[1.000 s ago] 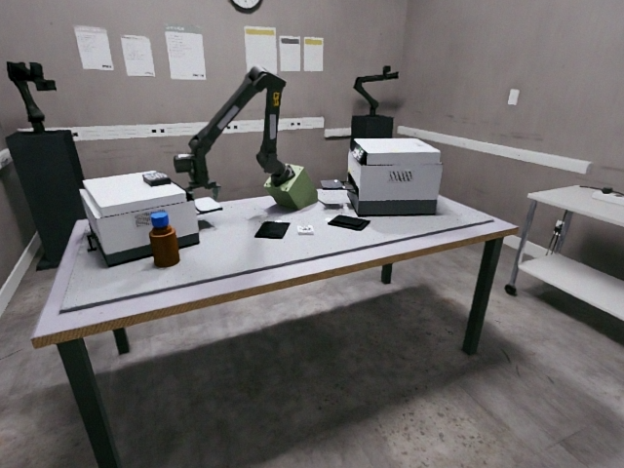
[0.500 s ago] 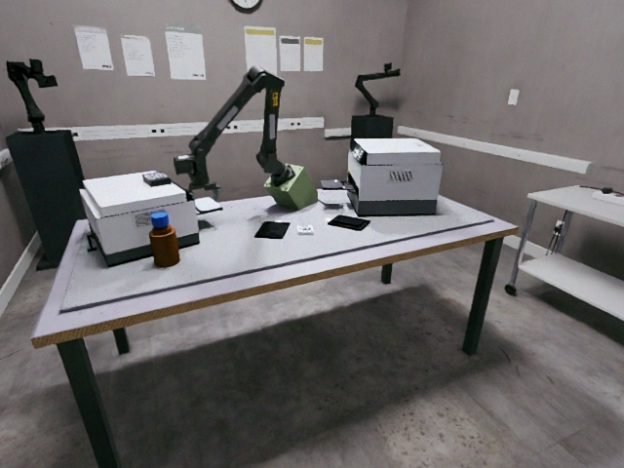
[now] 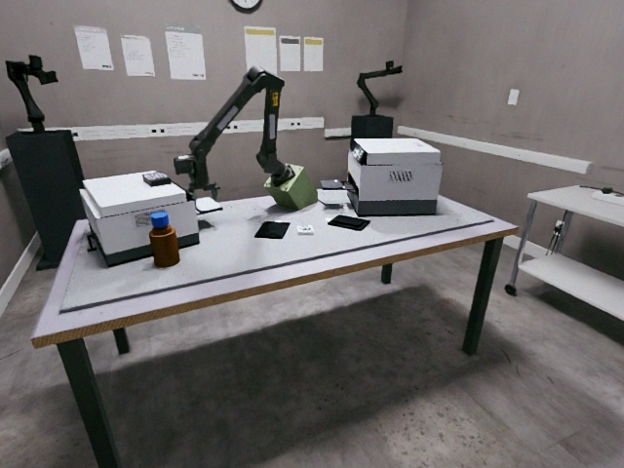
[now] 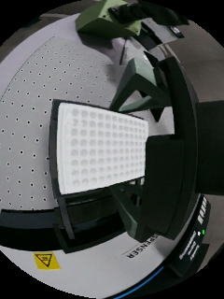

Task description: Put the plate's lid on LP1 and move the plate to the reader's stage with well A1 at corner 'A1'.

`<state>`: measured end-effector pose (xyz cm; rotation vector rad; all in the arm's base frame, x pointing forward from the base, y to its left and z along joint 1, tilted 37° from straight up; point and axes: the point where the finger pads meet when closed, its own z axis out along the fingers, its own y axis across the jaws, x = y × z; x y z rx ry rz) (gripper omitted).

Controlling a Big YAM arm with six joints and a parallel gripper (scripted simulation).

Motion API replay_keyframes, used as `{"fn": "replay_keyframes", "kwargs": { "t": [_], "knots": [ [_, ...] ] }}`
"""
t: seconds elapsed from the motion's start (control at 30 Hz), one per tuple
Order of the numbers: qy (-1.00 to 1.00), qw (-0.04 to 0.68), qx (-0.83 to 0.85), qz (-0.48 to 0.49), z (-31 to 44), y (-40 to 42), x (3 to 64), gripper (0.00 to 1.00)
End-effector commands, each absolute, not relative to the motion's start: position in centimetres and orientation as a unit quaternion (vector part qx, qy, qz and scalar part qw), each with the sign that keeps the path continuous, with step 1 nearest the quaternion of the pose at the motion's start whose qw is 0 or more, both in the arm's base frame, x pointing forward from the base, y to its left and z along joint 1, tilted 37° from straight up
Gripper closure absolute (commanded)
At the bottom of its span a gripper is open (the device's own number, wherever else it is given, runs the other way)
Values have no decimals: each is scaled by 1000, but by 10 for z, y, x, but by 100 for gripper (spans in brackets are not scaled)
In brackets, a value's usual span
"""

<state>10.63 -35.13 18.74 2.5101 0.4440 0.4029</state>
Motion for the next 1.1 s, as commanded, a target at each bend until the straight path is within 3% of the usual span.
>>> {"fn": "replay_keyframes", "kwargs": {
  "t": [0.0, 1.07],
  "knots": [
    [160, 277, 935, 150, 189, -353, 106, 14],
    [171, 300, 927, 148, 217, -356, 104, 14]
  ]
}}
